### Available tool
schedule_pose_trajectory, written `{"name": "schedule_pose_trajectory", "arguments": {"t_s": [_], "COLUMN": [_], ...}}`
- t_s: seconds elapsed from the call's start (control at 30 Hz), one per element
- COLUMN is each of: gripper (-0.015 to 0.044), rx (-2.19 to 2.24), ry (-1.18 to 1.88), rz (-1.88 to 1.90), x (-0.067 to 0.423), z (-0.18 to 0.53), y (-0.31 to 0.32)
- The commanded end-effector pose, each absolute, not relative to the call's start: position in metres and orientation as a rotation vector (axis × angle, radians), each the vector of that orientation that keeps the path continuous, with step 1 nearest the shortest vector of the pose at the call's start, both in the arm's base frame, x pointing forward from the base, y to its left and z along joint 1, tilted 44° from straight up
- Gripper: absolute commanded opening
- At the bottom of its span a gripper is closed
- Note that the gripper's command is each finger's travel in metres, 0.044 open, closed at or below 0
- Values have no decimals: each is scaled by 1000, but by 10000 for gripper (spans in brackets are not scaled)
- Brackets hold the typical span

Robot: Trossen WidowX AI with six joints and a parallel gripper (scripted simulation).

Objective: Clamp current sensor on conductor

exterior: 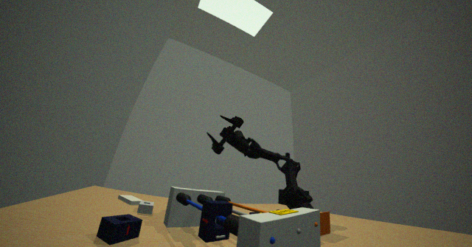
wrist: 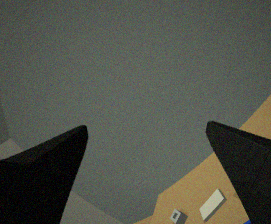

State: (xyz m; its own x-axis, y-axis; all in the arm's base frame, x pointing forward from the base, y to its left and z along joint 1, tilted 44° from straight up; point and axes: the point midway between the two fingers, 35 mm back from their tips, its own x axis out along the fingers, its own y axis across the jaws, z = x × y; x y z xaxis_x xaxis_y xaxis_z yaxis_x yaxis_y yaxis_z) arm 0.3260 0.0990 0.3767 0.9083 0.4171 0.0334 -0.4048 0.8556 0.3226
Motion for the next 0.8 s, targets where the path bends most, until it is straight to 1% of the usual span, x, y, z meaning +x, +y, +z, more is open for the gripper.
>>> {"name": "schedule_pose_trajectory", "arguments": {"t_s": [0.0, 0.1, 0.4, 0.6, 0.77], "gripper": [440, 440, 440, 440, 440], "rx": [129, 9, 3, 47, -12], "ry": [-33, -50, -41, 273, 579], "rz": [167, 11, 5, 116, 137], "x": [324, 316, 317, 351, 361], "z": [344, 324, 321, 266, 206], "y": [37, 2, 2, 61, 111]}}
